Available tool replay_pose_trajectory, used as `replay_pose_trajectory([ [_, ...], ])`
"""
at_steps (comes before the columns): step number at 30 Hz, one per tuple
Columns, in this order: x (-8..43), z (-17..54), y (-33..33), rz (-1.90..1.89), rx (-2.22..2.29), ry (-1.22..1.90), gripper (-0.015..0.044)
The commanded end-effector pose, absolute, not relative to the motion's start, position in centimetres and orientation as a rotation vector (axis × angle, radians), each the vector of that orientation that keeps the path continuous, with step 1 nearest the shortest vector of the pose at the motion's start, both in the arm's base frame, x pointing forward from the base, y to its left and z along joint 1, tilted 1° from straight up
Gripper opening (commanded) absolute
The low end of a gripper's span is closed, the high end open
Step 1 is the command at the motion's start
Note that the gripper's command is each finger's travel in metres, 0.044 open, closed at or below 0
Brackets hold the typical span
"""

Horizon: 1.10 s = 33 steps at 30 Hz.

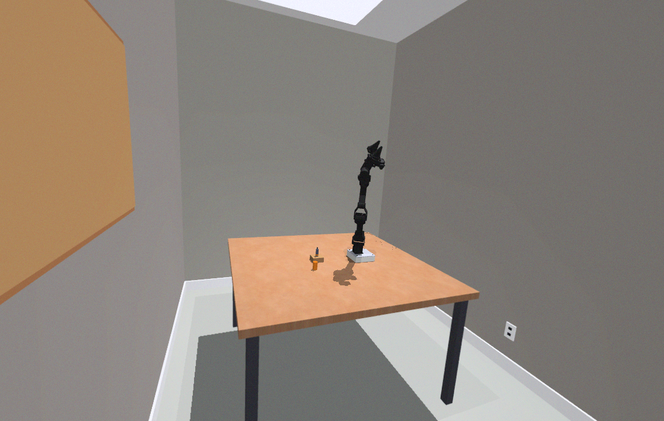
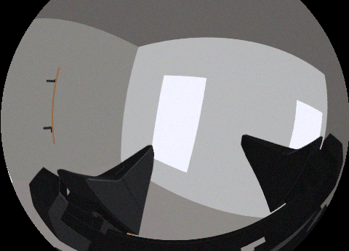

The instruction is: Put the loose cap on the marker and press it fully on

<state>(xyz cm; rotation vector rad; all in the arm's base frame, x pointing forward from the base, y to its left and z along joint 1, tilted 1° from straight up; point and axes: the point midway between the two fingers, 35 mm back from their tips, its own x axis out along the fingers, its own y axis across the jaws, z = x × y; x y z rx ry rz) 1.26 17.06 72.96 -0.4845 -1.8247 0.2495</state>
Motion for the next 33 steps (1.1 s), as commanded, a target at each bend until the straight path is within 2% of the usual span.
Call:
replay_pose_trajectory([
  [1, 1.1, 73.0, 16.9, 0.244, -0.479, -1.829, 0.0374],
  [6, -2.4, 74.4, 11.4, 0.091, -0.328, -1.907, 0.0247],
  [13, -5.2, 75.2, 1.4, -0.164, -0.066, -1.935, 0.0247],
  [19, -4.7, 74.6, -7.7, -0.380, 0.161, -1.858, 0.0247],
  [26, -1.0, 72.4, -16.6, -0.574, 0.380, -1.678, 0.0247],
  [33, 5.7, 68.6, -23.6, -0.715, 0.560, -1.404, 0.0247],
])
